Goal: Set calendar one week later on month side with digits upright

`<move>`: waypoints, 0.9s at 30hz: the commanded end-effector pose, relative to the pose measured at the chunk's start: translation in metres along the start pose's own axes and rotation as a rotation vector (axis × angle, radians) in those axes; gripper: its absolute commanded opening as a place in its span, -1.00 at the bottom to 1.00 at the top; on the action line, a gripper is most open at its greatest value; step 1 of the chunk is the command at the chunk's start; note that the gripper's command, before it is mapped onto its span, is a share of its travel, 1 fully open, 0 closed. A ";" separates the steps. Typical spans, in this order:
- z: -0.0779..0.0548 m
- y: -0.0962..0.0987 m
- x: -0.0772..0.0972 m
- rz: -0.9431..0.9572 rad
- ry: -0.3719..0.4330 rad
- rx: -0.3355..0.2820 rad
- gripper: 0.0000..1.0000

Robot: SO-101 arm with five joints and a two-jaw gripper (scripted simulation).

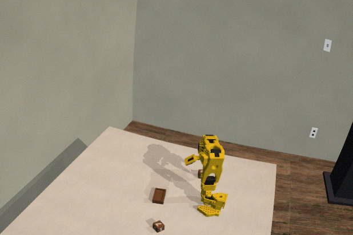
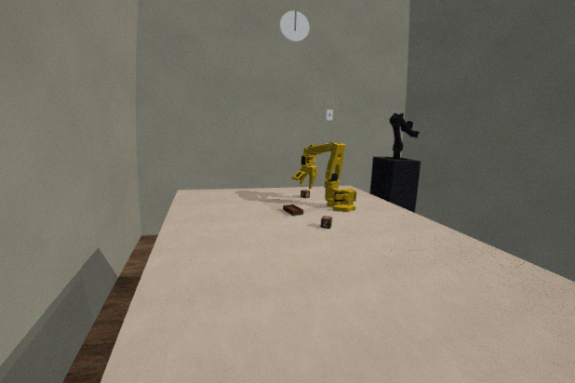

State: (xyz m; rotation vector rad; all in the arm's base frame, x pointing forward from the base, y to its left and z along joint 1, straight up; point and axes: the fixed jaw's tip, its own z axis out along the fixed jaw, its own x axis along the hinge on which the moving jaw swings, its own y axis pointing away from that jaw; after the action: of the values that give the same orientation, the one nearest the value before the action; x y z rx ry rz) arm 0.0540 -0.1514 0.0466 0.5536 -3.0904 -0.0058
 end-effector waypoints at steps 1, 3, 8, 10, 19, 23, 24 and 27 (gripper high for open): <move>0.002 -0.004 0.002 0.001 -0.001 0.025 -0.30; 0.006 -0.004 0.002 0.001 -0.001 0.025 -0.30; 0.014 -0.004 0.002 0.001 -0.001 0.025 -0.30; 0.017 -0.004 0.002 0.001 -0.001 0.025 -0.30; 0.025 -0.003 0.002 0.001 -0.001 0.025 -0.30; 0.027 -0.003 0.002 0.001 -0.001 0.025 -0.30; 0.028 -0.003 0.002 0.001 -0.001 0.025 -0.30; 0.028 -0.003 0.002 0.001 -0.001 0.025 -0.30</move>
State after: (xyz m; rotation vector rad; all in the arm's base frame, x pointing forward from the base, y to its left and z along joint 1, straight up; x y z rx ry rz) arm 0.0540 -0.1517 0.0177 0.5539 -3.0916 0.0062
